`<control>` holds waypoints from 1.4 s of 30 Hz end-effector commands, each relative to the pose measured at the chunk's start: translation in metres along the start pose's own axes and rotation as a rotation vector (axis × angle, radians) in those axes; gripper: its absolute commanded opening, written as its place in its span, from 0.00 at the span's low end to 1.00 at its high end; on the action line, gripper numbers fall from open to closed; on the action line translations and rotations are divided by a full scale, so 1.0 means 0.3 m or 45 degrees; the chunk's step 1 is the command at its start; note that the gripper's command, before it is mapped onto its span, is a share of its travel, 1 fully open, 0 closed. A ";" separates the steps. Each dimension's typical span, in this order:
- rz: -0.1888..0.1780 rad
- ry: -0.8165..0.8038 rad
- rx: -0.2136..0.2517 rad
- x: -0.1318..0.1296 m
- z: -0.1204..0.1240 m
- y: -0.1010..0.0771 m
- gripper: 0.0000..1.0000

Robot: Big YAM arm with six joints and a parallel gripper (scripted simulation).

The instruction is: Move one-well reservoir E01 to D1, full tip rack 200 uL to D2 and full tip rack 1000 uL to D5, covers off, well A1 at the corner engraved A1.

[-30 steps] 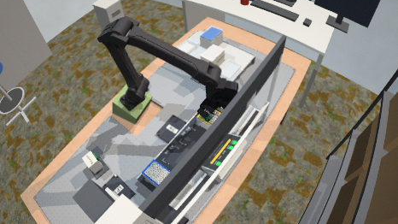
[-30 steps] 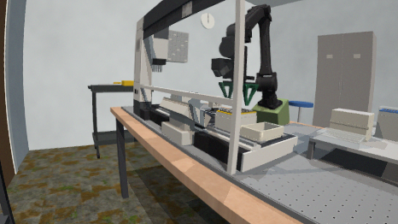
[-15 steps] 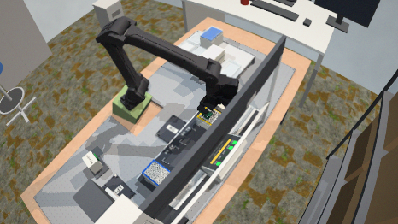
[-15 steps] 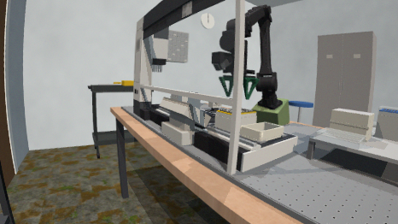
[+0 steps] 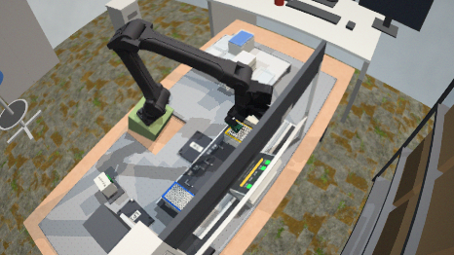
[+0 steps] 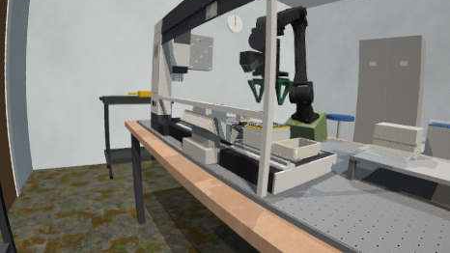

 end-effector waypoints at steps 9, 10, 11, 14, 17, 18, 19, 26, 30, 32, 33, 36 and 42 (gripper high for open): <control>-0.030 0.021 -0.091 0.014 -0.049 -0.161 1.00; -0.031 0.019 -0.089 0.015 -0.045 -0.165 1.00; -0.035 0.018 -0.098 0.019 -0.051 -0.180 1.00; -0.020 0.021 -0.066 0.015 -0.053 -0.151 1.00; -0.036 0.019 -0.098 0.017 -0.050 -0.203 1.00; -0.036 0.018 -0.098 0.018 -0.049 -0.209 1.00; -0.036 0.020 -0.098 0.016 -0.049 -0.215 1.00; -0.036 0.021 -0.099 0.014 -0.047 -0.255 1.00; -0.031 0.023 -0.091 0.010 -0.042 -0.257 1.00; -0.026 0.017 -0.072 0.018 -0.044 -0.250 1.00; -0.033 0.017 -0.088 0.018 -0.047 -0.272 1.00; -0.011 0.035 -0.032 0.006 0.031 -0.208 0.00; -0.011 0.188 -0.026 0.008 0.132 -0.202 0.00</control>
Point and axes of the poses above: the point where the finger pads meet when closed, its own y axis out along the fingers, its own x axis across the jaws, z = x × y, the point moved 5 cm from there along -y, back along the fingers, and after that the axes turned 3 degrees about -y, right-handed, at the moved point
